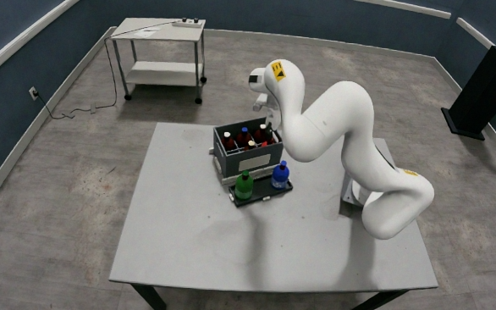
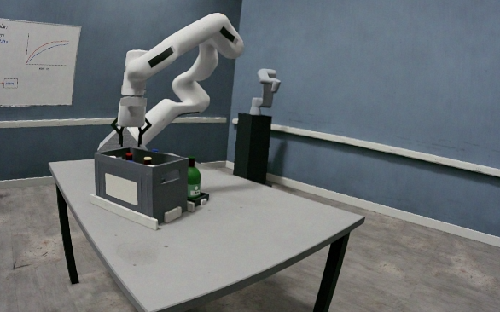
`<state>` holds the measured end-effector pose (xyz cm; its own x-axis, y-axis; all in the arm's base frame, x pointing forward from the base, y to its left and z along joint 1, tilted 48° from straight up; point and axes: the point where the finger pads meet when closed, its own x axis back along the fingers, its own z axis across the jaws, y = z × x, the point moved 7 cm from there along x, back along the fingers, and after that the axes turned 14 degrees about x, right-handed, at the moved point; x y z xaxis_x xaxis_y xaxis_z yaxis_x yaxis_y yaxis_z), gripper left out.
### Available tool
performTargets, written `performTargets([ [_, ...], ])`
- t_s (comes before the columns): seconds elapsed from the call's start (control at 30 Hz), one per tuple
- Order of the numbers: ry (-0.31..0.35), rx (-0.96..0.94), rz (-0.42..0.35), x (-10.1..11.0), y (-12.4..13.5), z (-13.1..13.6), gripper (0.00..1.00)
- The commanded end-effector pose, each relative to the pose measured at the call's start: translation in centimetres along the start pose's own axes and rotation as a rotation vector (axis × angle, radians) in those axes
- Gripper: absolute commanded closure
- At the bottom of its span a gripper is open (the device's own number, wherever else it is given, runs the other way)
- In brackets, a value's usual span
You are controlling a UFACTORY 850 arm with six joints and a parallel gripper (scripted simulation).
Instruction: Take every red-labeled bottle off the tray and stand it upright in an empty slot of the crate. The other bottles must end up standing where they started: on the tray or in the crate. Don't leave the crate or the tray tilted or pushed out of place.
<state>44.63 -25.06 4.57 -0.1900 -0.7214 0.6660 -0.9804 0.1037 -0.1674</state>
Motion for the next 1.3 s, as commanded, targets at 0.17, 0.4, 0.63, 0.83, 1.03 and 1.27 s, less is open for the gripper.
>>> performTargets([
  [0.17,0.001,0.001,0.001,2.2,-0.1,0.0,0.34],
  [0.4,0.001,0.001,0.001,3.4,-0.1,0.0,0.34],
  [0.63,0.001,0.001,0.001,3.8,-0.1,0.0,0.34],
  [0.83,0.001,0.001,0.001,3.9,-0.1,0.0,0.34],
  [1.03,0.001,0.001,0.001,3.9,-0.1,0.0,1.00],
  [1.27,0.001,0.001,0.001,3.9,-0.1,0.0,1.00],
])
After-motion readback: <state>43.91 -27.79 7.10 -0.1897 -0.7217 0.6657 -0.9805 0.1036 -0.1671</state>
